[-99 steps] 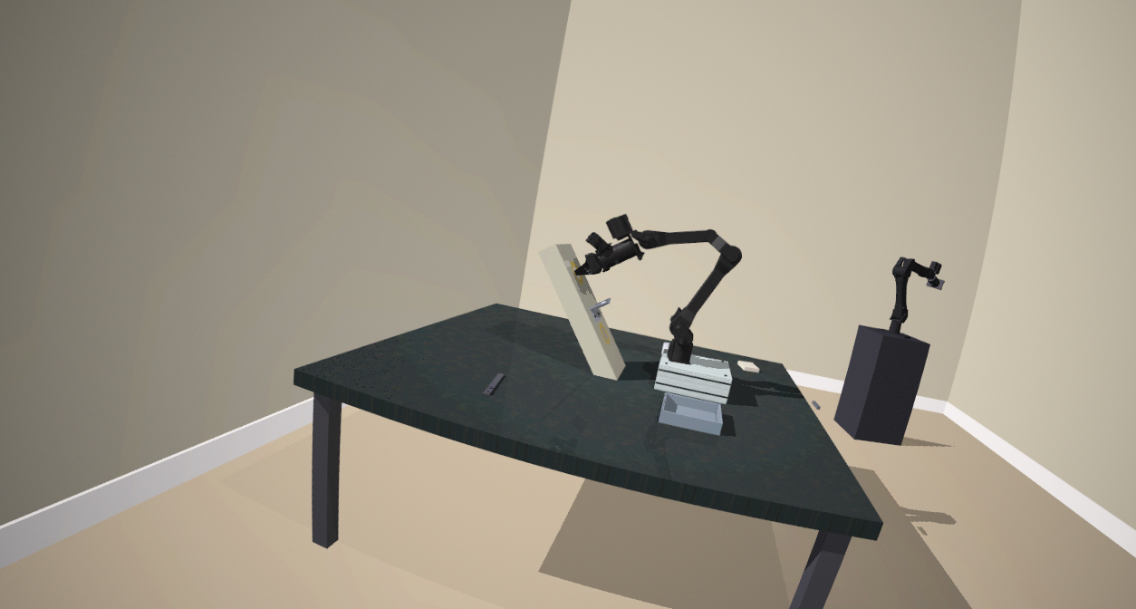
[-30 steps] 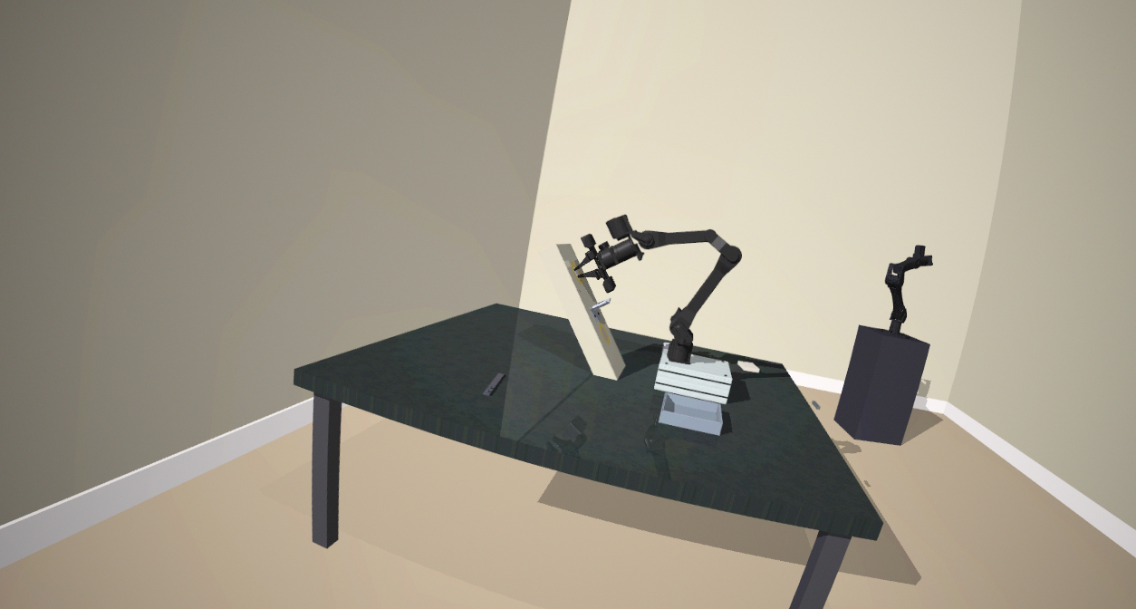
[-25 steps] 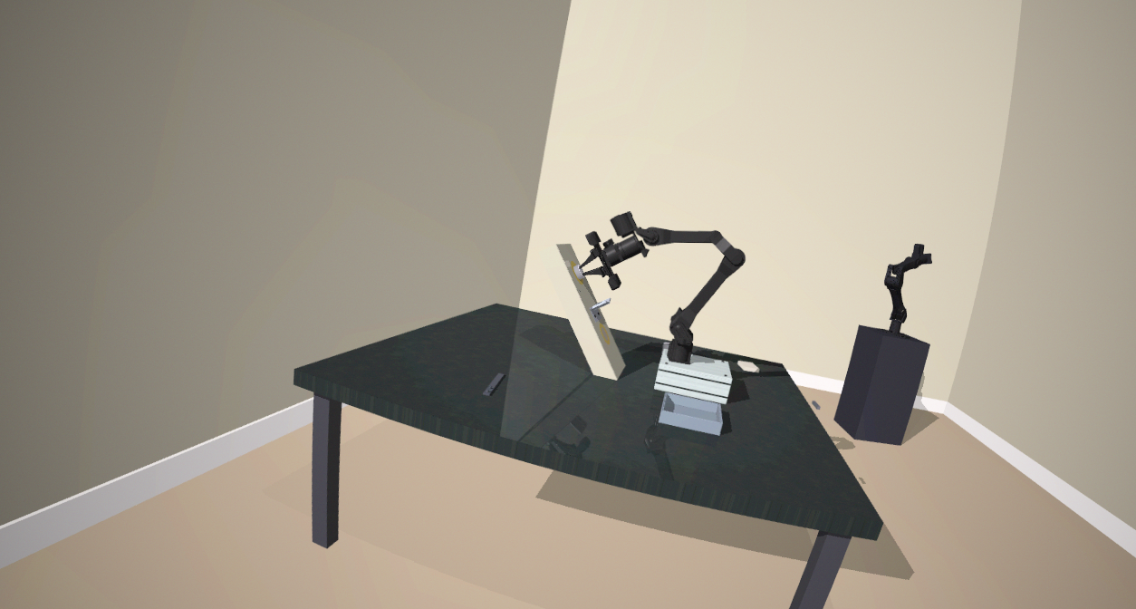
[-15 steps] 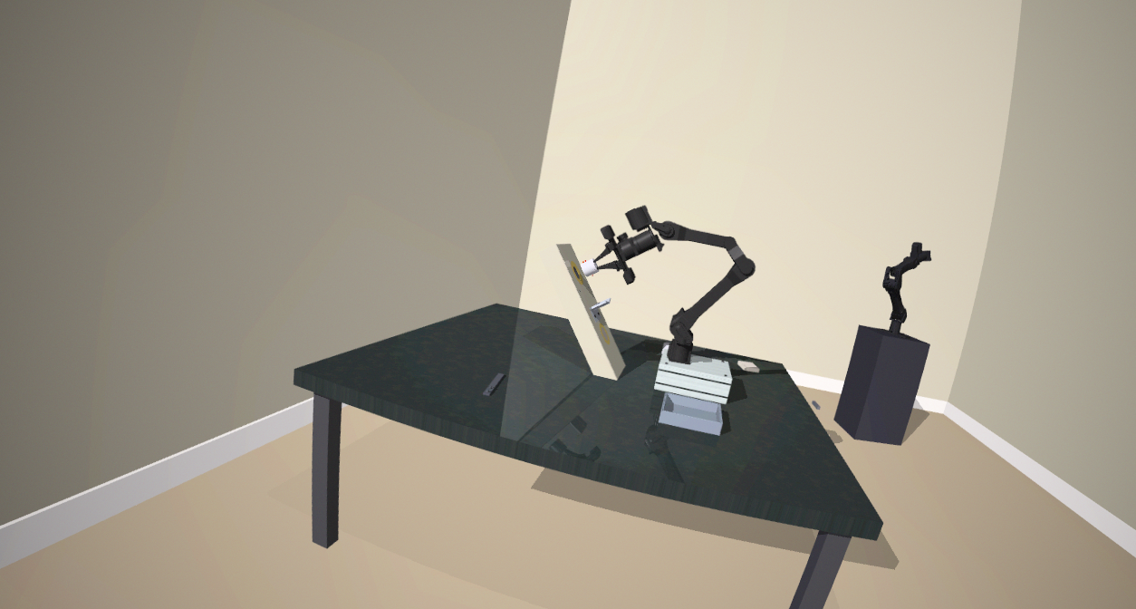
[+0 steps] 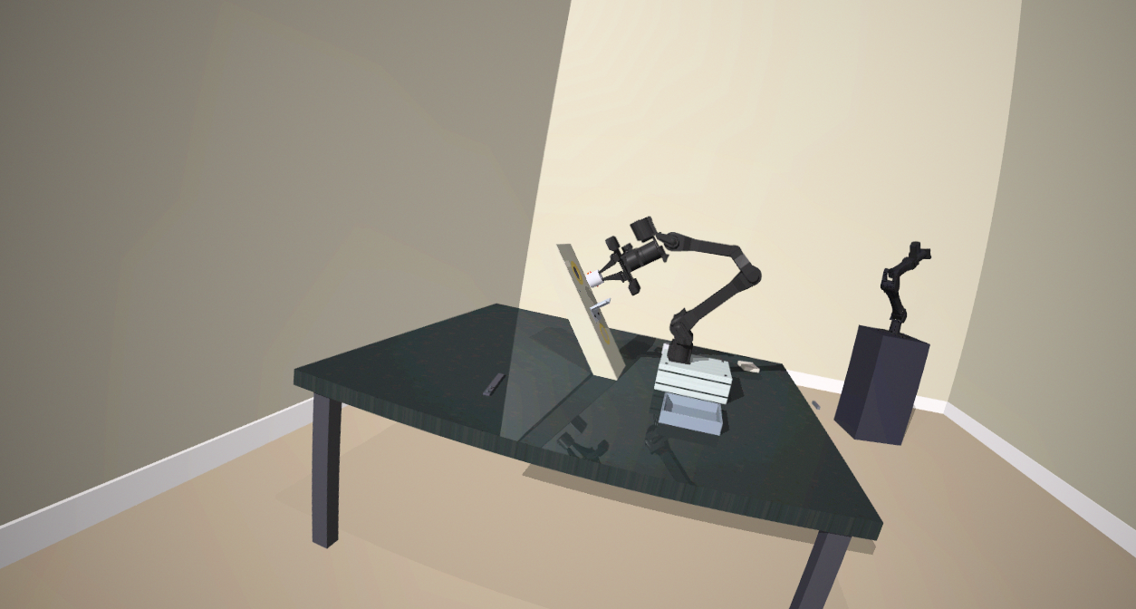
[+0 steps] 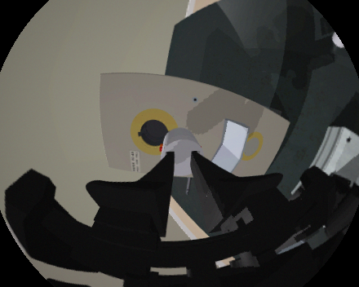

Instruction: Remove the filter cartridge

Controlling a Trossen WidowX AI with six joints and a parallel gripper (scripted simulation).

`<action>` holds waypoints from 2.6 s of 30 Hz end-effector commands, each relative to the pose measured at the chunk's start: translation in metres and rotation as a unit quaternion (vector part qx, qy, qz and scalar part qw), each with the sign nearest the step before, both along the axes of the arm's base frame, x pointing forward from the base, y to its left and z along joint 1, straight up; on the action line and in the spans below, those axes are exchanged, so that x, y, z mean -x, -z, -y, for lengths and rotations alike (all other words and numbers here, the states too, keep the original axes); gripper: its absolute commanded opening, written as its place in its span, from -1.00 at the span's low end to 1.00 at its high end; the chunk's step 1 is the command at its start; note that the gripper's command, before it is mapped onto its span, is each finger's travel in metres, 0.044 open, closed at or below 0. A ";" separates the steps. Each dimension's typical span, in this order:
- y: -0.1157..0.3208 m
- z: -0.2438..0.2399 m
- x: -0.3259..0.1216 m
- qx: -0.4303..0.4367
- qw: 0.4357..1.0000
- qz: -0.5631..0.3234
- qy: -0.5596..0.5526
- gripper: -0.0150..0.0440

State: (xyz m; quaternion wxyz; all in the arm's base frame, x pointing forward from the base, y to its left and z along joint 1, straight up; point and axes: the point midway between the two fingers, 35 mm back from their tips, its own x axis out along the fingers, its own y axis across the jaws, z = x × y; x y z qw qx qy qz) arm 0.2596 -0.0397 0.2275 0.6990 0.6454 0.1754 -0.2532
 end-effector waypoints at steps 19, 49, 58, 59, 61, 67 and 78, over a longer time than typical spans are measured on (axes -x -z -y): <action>0.031 -0.002 0.015 0.000 1.000 -0.001 0.000 -0.17; 0.031 -0.002 0.015 0.000 1.000 -0.001 0.000 -0.17; 0.027 -0.002 0.010 -0.019 0.992 -0.124 -0.002 -0.17; 0.027 -0.002 0.010 -0.021 0.990 -0.141 -0.003 -0.17; 0.026 -0.002 0.009 -0.025 0.987 -0.161 -0.003 -0.17; 0.026 -0.002 0.009 -0.025 0.986 -0.164 -0.003 -0.17; 0.026 -0.002 0.009 -0.025 0.986 -0.164 -0.003 -0.17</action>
